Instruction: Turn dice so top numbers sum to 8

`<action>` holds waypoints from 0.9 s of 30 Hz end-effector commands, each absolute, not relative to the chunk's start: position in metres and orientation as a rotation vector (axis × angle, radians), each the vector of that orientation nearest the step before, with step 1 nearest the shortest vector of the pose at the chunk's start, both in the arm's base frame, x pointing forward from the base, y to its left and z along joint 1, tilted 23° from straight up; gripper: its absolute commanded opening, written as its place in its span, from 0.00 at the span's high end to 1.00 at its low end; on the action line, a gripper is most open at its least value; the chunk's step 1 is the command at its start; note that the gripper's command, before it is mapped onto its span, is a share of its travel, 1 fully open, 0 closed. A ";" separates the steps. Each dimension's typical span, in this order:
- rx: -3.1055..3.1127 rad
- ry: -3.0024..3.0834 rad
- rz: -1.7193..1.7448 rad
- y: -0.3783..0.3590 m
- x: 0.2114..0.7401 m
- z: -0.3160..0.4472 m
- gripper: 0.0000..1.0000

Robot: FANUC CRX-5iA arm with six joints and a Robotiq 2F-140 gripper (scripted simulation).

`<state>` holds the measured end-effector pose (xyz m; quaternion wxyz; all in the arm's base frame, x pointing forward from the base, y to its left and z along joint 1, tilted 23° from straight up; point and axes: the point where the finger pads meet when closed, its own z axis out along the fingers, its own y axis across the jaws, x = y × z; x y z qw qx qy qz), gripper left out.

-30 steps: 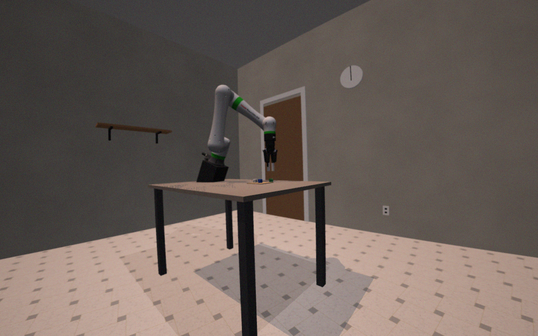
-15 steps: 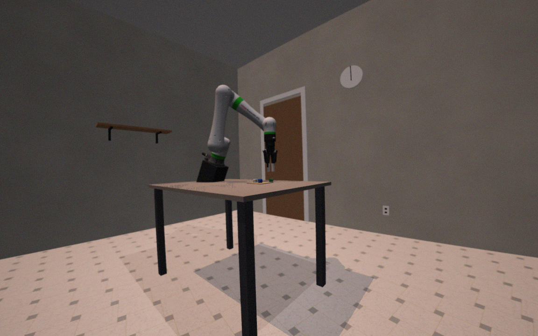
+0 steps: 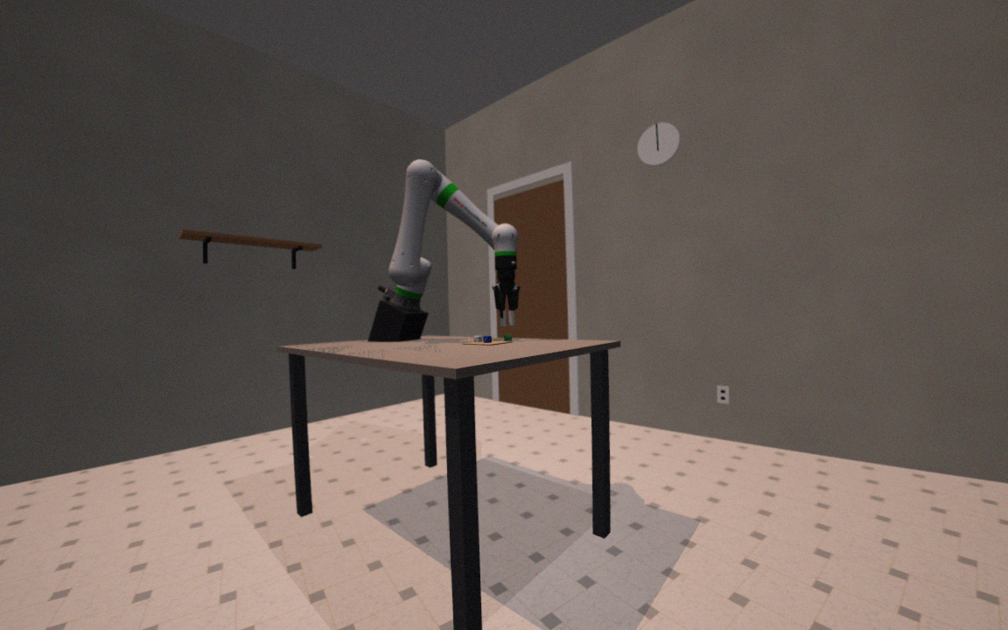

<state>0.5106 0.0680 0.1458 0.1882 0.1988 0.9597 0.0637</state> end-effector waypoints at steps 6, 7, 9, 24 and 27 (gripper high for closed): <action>0.559 2.699 0.179 0.069 0.515 0.135 0.75; 0.559 2.699 0.179 0.069 0.516 0.134 0.75; 0.559 2.699 0.179 0.069 0.517 0.131 0.75; 0.559 2.699 0.179 0.070 0.521 0.120 0.75; 0.559 2.699 0.179 0.070 0.522 0.119 0.75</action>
